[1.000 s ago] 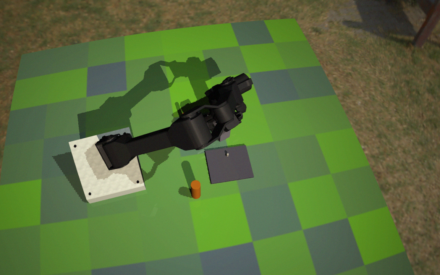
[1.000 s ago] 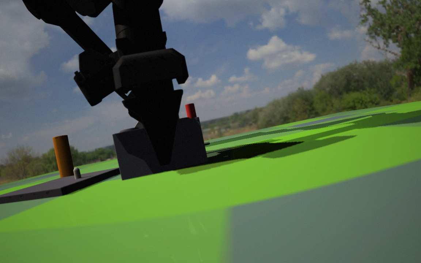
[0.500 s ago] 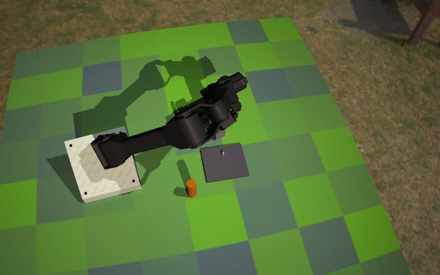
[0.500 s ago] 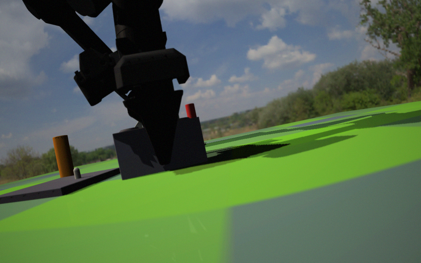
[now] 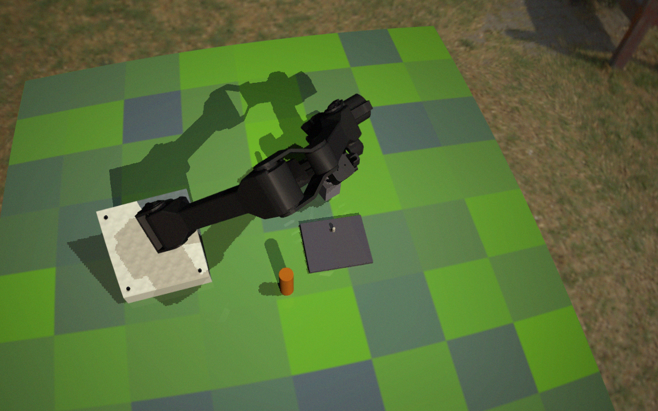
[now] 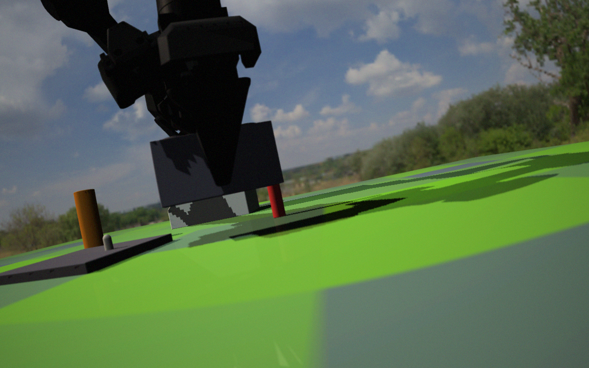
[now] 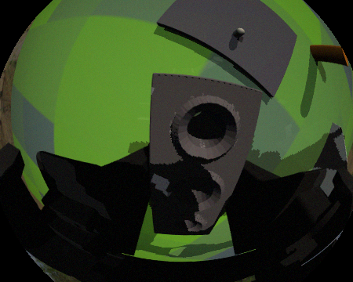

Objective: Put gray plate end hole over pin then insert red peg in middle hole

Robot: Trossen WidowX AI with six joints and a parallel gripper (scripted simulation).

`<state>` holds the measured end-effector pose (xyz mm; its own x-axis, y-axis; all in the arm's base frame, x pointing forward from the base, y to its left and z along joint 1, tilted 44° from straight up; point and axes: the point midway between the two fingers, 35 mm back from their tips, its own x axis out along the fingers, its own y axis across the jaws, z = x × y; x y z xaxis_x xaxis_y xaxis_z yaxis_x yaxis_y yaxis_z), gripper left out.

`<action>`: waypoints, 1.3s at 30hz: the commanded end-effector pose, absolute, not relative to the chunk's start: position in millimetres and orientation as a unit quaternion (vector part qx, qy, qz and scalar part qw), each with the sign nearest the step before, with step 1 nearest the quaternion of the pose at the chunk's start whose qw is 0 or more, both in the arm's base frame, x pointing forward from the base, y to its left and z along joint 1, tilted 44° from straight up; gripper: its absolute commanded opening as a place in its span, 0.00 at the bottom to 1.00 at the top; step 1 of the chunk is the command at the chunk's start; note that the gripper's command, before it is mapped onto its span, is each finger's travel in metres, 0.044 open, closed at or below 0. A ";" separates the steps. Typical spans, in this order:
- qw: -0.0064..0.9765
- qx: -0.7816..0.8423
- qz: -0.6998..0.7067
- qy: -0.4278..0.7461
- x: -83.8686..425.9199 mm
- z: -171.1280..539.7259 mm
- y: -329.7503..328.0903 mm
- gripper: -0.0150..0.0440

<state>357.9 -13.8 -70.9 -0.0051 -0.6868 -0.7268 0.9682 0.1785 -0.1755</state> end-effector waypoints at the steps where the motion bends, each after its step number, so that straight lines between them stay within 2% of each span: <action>1: 0.679 0.202 -0.608 0.358 361.4 -60.4 -2.1 0.25; 29: 0.671 0.210 -0.622 0.345 356.5 5.7 51.3 0.25; 39: 0.666 0.225 -0.626 0.336 359.6 10.4 31.5 0.25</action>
<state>358.0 41.1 6.8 -0.0109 -0.6861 -0.7275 0.9830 0.1259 -0.1334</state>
